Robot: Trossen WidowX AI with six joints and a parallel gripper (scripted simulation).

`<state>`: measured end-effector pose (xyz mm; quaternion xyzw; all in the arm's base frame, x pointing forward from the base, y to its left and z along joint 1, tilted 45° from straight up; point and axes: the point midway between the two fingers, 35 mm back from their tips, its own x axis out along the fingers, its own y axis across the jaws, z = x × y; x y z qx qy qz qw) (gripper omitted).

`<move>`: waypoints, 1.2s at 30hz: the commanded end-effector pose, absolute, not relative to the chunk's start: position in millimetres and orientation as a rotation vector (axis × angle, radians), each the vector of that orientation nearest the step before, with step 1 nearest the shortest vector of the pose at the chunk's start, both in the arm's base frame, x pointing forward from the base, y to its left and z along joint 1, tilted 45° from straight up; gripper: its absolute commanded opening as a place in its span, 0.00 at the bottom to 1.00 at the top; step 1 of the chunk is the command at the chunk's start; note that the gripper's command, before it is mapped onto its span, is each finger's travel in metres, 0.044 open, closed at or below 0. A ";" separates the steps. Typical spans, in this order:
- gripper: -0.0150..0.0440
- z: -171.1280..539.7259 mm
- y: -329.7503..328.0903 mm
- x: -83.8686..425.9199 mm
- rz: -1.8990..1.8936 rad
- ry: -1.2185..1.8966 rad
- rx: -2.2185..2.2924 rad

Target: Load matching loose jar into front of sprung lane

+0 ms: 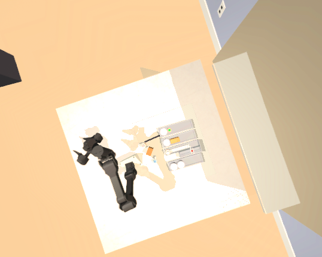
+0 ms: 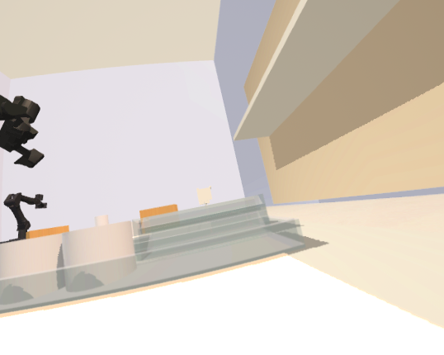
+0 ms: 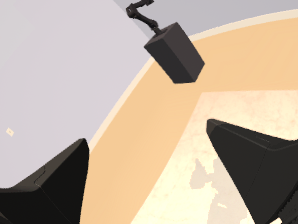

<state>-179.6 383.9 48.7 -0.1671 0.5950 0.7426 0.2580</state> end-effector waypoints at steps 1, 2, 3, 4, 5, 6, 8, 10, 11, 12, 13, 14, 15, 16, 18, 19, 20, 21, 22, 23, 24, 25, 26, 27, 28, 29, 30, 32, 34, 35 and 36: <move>0.98 47.1 384.2 -177.4 1.991 1.622 -0.453; 1.00 42.1 384.7 -170.6 1.925 1.647 -0.454; 1.00 34.1 385.1 -159.1 1.814 1.686 -0.454; 1.00 24.5 384.4 -144.7 1.677 1.726 -0.452; 1.00 15.4 382.6 -130.1 1.541 1.760 -0.448; 1.00 6.7 379.7 -115.2 1.405 1.787 -0.443; 1.00 -8.9 370.6 -85.4 1.138 1.821 -0.429; 1.00 -21.7 357.4 -55.8 0.878 1.830 -0.412; 1.00 -27.0 349.4 -41.2 0.752 1.826 -0.403; 1.00 -31.5 340.6 -26.9 0.627 1.816 -0.393; 1.00 -35.1 331.1 -12.9 0.506 1.801 -0.384; 1.00 -37.9 320.9 0.8 0.388 1.780 -0.375; 1.00 -39.8 310.2 14.1 0.273 1.755 -0.367; 1.00 -40.8 299.0 27.1 0.161 1.724 -0.359; 1.00 -40.2 275.6 51.6 -0.050 1.651 -0.346; 1.00 -38.6 263.6 63.3 -0.149 1.608 -0.341; 1.00 -36.1 251.5 74.4 -0.244 1.561 -0.336; 1.00 -32.6 239.2 85.2 -0.334 1.511 -0.333; 1.00 -28.3 226.8 95.5 -0.420 1.458 -0.332; 1.00 -23.2 214.7 105.4 -0.501 1.402 -0.331; 1.00 -17.5 202.8 114.9 -0.576 1.344 -0.332; 1.00 -11.1 191.3 124.0 -0.646 1.284 -0.334; 1.00 -5.7 182.5 131.0 -0.698 1.235 -0.337; 1.00 -2.2 177.3 135.2 -0.727 1.205 -0.338; 1.00 -1.1 175.6 136.5 -0.736 1.195 -0.339; 1.00 -1.1 175.6 136.5 -0.736 1.195 -0.339; 1.00 -1.1 175.6 136.5 -0.736 1.195 -0.339; 1.00 2.4 171.7 135.8 -0.737 1.195 -0.340; 1.00 3.3 170.5 135.6 -0.737 1.195 -0.340; 1.00 3.3 170.5 135.6 -0.737 1.195 -0.340; 1.00 3.3 170.5 135.6 -0.737 1.195 -0.340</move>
